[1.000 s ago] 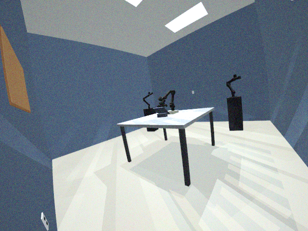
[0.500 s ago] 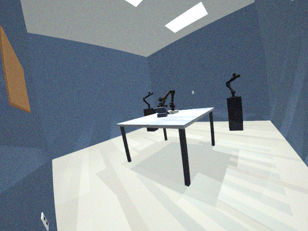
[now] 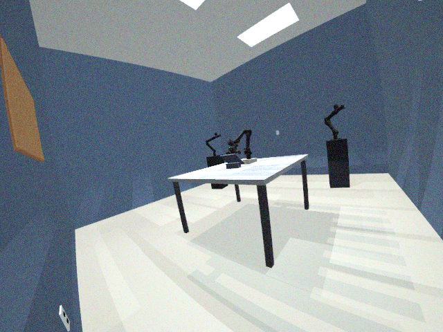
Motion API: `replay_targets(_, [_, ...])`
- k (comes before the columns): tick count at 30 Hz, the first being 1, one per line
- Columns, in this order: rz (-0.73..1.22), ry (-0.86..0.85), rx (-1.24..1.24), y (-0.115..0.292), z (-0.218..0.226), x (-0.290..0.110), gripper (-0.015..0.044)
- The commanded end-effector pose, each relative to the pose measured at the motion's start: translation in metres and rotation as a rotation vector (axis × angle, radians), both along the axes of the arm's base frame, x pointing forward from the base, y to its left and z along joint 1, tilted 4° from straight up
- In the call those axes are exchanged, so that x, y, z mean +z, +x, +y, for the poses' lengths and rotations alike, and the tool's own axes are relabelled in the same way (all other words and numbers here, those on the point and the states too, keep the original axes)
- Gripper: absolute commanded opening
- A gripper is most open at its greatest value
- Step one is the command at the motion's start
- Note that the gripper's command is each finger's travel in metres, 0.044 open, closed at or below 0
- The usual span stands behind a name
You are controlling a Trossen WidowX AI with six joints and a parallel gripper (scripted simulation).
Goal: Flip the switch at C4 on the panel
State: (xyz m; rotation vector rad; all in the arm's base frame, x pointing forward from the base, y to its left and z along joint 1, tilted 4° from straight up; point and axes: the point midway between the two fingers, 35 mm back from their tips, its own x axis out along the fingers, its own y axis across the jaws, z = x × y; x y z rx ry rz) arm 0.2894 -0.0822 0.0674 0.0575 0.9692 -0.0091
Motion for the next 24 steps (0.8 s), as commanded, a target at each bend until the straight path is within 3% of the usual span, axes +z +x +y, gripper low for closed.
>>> replay_targets(1, [0.001, -0.003, -0.005, 0.0003, -0.0007, -0.0008, 0.0000])
replay_targets(24, [0.001, -0.003, -0.005, 0.0021, -0.0007, -0.0033, 0.0000])
